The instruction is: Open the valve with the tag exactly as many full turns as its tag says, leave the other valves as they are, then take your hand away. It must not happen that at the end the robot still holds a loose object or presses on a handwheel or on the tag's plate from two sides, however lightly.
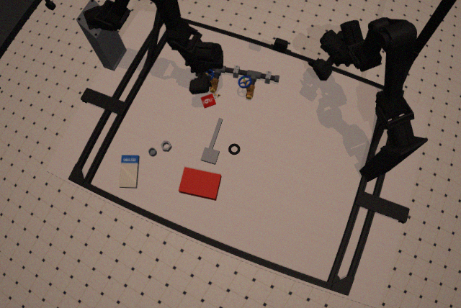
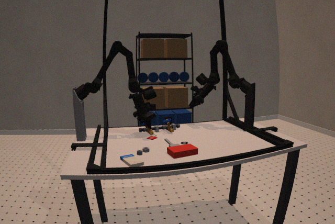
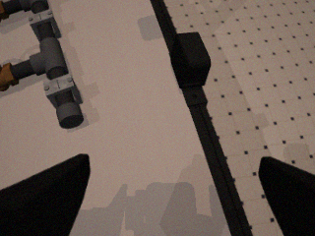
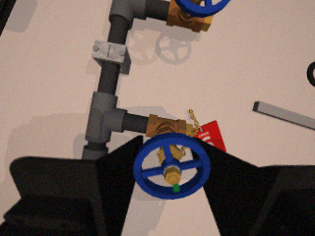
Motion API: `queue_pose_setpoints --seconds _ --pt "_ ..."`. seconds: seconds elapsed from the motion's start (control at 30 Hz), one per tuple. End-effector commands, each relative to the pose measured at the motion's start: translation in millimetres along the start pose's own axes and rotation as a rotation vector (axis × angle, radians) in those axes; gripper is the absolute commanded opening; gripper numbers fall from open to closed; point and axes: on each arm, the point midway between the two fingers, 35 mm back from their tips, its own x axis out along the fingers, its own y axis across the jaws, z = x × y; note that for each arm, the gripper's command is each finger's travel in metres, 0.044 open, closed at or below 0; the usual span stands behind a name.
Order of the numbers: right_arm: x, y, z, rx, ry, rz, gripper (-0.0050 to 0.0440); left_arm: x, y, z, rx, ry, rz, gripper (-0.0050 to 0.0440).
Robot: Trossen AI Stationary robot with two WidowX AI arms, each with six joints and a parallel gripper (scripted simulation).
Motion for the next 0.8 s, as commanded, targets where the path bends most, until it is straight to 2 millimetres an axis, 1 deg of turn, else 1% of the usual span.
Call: queue_pose_setpoints --seconds 0.0,0.33,0.4,0.43,0.5,0.7,0.73,0.77 --pt "0.0 0.0 0.0 -0.223 0.0 0.0 0.0 0.0 0.0 0.0 0.0 0.0 0.0 0.04" --pt "0.0 0.0 0.0 -0.693 0.0 0.001 0.0 0.0 0.0 0.0 0.0 0.0 0.0 0.04" --pt "0.0 0.0 0.0 -0.693 0.0 0.001 0.0 0.0 0.0 0.0 0.0 0.0 0.0 0.04" --pt "0.0 0.0 0.0 -0.788 0.0 0.001 0.0 0.0 0.0 0.0 0.0 0.0 0.0 0.04" --pt "0.0 0.0 0.0 -0.894 0.0 0.001 0.0 0.0 0.0 0.0 0.0 0.0 0.0 0.04" --pt "0.0 0.0 0.0 -0.915 0.0 0.001 0.0 0.0 0.0 0.0 0.0 0.0 0.0 0.04" --pt "0.0 0.0 0.0 -0.871 0.0 0.0 0.0024 0.0 0.0 0.0 0.0 0.0 0.0 0.04" --pt "0.0 0.0 0.0 -0.871 0.0 0.0 0.0048 0.0 0.0 0.0 0.0 0.0 0.0 0.04"
